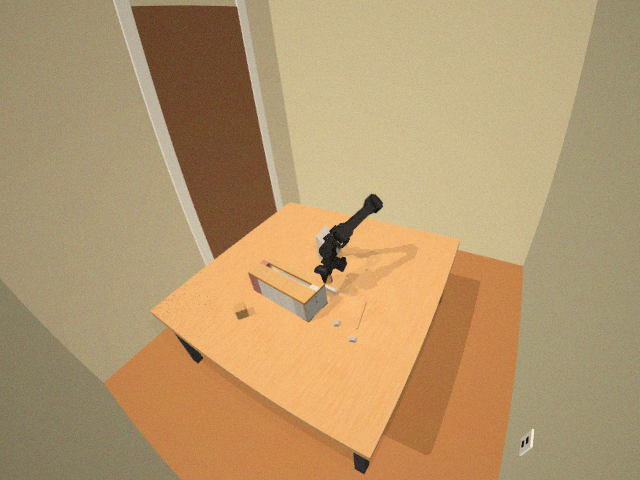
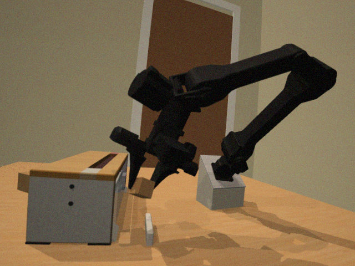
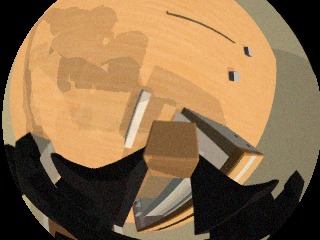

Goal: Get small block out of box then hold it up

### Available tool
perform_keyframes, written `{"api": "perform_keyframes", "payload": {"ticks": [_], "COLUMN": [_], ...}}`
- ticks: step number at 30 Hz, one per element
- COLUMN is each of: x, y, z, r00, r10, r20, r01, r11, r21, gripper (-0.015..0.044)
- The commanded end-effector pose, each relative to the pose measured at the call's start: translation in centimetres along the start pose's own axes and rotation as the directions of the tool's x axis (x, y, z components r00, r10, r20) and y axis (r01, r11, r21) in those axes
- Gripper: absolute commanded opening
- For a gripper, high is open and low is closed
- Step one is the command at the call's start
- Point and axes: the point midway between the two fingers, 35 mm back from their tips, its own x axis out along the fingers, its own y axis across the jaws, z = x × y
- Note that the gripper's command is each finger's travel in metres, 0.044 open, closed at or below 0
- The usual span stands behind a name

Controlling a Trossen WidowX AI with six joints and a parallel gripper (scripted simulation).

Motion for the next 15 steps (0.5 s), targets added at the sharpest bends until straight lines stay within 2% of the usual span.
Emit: {"api": "perform_keyframes", "payload": {"ticks": [1, 8, 15], "x": [-0.4, -1.0, -1.5], "y": [0.1, 0.3, 0.4], "z": [-0.2, -0.5, -0.8], "r00": [1.0, 1.0, 0.999], "r10": [0.001, 0.006, 0.01], "r20": [0.009, 0.02, 0.033], "r01": [-0.003, -0.015, -0.03], "r11": [0.984, 0.893, 0.729], "r21": [0.179, 0.45, 0.684], "gripper": [0.0, 0.0, 0.0]}}
